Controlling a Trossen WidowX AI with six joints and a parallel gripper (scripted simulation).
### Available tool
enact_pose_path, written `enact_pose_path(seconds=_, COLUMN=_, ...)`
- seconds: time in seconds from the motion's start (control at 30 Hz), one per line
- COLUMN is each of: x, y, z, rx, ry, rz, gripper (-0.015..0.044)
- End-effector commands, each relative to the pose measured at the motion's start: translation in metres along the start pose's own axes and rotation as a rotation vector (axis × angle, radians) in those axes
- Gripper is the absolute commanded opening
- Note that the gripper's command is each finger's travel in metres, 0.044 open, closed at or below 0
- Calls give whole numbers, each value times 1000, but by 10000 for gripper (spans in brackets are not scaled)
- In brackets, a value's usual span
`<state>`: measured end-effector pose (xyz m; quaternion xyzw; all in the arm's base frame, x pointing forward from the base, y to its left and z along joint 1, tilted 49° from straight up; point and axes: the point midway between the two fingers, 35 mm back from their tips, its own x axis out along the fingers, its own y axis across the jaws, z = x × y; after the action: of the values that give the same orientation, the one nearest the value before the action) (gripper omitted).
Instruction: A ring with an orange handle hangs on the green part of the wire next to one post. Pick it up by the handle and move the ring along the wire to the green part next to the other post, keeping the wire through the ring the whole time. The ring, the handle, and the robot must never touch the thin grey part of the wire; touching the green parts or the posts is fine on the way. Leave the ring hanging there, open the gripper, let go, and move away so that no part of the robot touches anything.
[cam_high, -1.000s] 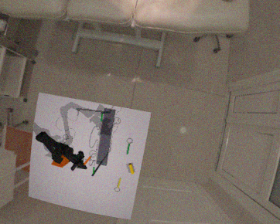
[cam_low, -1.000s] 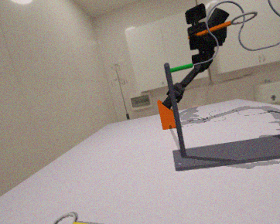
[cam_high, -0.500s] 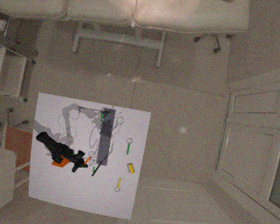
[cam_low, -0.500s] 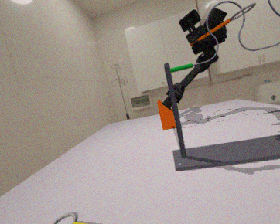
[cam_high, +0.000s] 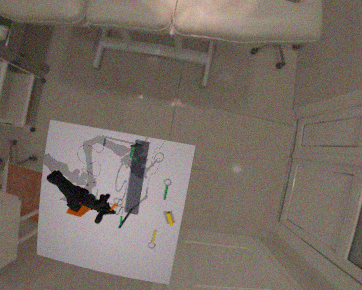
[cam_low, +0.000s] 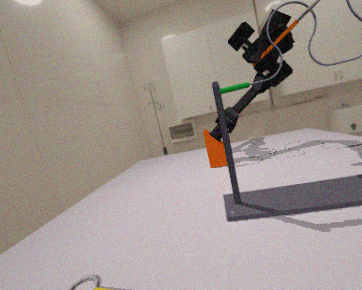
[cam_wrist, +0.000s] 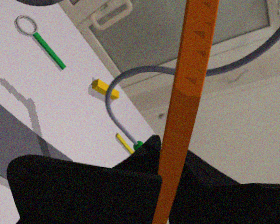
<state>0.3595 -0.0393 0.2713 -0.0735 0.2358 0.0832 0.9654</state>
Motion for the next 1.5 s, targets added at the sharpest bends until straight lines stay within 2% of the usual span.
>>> enact_pose_path(seconds=0.0, x=1, y=5, z=-1, rx=68, ry=-5, rz=39, gripper=-150)
enact_pose_path(seconds=1.47, x=-7, y=56, z=24, rx=859, ry=-108, rz=484, gripper=-150)
